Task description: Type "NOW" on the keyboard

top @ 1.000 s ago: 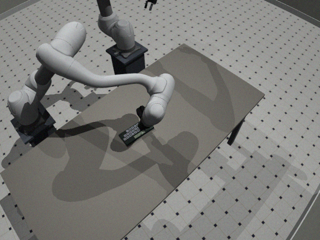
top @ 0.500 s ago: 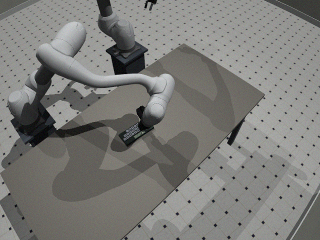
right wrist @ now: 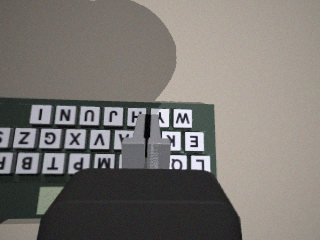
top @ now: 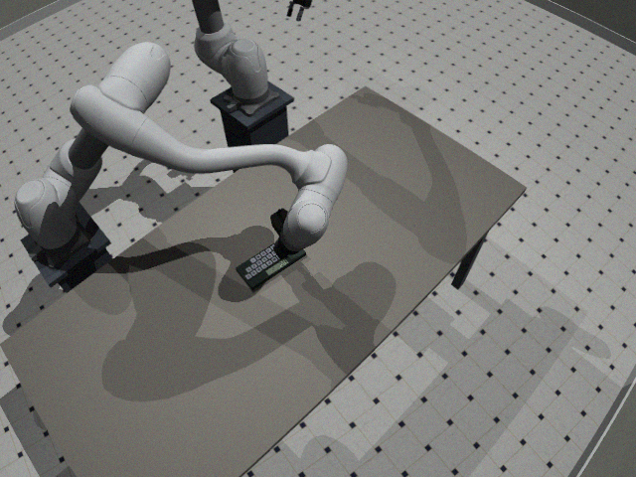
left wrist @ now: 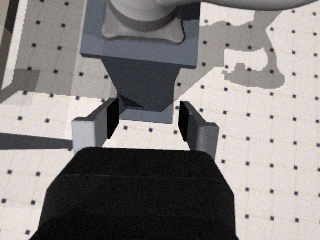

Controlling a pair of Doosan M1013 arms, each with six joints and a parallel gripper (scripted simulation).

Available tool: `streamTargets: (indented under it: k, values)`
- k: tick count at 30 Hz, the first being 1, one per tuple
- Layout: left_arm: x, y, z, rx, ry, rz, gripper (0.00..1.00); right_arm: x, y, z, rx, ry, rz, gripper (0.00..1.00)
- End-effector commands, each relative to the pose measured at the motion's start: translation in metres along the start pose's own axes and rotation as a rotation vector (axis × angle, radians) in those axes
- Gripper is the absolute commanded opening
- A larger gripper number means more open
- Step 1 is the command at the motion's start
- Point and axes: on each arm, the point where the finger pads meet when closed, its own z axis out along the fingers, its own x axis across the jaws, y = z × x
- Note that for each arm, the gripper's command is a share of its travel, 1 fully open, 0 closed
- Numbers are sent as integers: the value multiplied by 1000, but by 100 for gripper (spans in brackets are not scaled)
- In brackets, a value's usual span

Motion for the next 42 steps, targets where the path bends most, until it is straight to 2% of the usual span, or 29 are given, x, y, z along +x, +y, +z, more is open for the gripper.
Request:
streamTargets:
  k: [1, 9, 26, 42]
  values:
    - [0, 0, -1, -1, 0, 0, 100, 0, -1, -2, -1, 1, 0, 0]
    - [0, 0, -1, -1, 0, 0, 100, 2, -2, -3, -1, 1, 0, 0]
    - [0, 0, -1, -1, 0, 0, 100, 30, -19, 5, -1, 2, -1, 0]
    - [0, 0, -1, -1, 0, 0, 100, 31, -17, 10, -1, 2, -1, 0]
